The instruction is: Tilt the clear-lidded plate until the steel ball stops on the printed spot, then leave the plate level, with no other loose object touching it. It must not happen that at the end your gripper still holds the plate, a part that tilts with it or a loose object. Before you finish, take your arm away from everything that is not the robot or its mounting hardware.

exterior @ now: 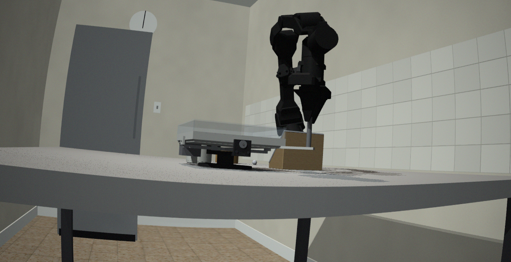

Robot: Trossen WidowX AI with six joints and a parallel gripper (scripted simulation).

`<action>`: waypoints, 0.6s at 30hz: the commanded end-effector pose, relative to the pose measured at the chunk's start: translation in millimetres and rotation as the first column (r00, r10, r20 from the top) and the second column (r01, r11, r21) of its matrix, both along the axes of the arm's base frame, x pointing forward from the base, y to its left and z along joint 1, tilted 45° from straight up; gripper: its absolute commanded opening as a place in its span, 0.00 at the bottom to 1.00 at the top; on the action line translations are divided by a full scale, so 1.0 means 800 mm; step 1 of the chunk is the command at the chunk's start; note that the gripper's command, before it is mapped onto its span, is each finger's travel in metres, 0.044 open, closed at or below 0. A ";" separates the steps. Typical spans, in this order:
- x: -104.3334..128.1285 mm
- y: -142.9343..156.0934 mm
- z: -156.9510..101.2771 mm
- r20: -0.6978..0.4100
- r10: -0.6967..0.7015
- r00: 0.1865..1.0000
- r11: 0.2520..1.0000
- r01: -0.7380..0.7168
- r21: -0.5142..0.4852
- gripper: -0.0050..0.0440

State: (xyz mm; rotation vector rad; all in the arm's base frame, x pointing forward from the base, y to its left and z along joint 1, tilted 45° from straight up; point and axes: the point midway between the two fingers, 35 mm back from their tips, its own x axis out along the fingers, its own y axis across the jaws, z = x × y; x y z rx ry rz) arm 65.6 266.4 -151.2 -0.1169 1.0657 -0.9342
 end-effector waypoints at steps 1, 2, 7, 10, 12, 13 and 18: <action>0.001 0.000 0.000 0.000 0.004 1.000 1.000 -0.004 -0.001 0.61; 0.001 0.000 0.000 0.000 0.004 1.000 1.000 -0.004 -0.001 0.65; 0.001 0.000 0.000 0.000 0.004 1.000 1.000 -0.004 -0.001 0.71; 0.001 0.000 0.000 0.000 0.004 1.000 1.000 -0.004 -0.001 0.71; 0.001 0.000 0.000 0.000 0.004 1.000 1.000 -0.004 -0.001 0.71; 0.001 0.000 0.000 -0.014 -0.007 1.000 1.000 0.008 0.013 0.71; 0.000 0.004 0.004 -0.014 -0.007 1.000 1.000 0.008 0.013 0.71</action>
